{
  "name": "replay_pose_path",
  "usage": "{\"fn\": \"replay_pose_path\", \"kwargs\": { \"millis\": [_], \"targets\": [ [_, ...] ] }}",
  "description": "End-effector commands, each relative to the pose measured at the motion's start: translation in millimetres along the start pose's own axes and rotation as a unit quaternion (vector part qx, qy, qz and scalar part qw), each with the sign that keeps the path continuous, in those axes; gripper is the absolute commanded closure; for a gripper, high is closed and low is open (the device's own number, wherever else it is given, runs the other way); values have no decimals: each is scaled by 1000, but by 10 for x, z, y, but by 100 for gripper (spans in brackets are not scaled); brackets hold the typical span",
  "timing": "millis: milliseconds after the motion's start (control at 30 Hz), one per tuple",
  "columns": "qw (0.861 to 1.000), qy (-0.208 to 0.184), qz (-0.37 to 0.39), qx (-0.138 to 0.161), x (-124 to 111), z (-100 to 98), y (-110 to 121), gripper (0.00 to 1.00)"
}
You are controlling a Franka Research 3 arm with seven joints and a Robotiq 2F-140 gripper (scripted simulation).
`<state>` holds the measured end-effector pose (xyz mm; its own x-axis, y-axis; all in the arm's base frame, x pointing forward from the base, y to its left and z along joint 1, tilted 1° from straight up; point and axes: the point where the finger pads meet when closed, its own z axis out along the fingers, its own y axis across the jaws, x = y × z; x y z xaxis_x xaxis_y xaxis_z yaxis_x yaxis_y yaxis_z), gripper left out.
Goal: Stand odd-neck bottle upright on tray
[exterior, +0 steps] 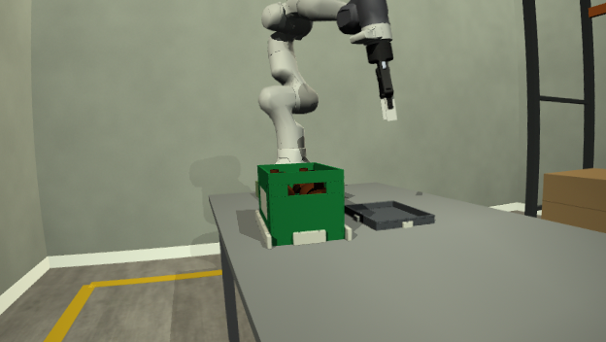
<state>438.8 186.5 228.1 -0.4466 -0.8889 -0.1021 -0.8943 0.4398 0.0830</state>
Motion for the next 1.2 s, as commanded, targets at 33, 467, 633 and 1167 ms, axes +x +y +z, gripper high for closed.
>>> {"fn": "replay_pose_path", "kwargs": {
  "millis": [33,467,633,1167],
  "targets": [
    [1000,0,0,0,0,-1,0,0],
    [1000,0,0,0,0,-1,0,0],
    [1000,6,26,10,339,2,-291,0],
    [991,32,124,38,1864,27,-1091,0]
  ]
}}
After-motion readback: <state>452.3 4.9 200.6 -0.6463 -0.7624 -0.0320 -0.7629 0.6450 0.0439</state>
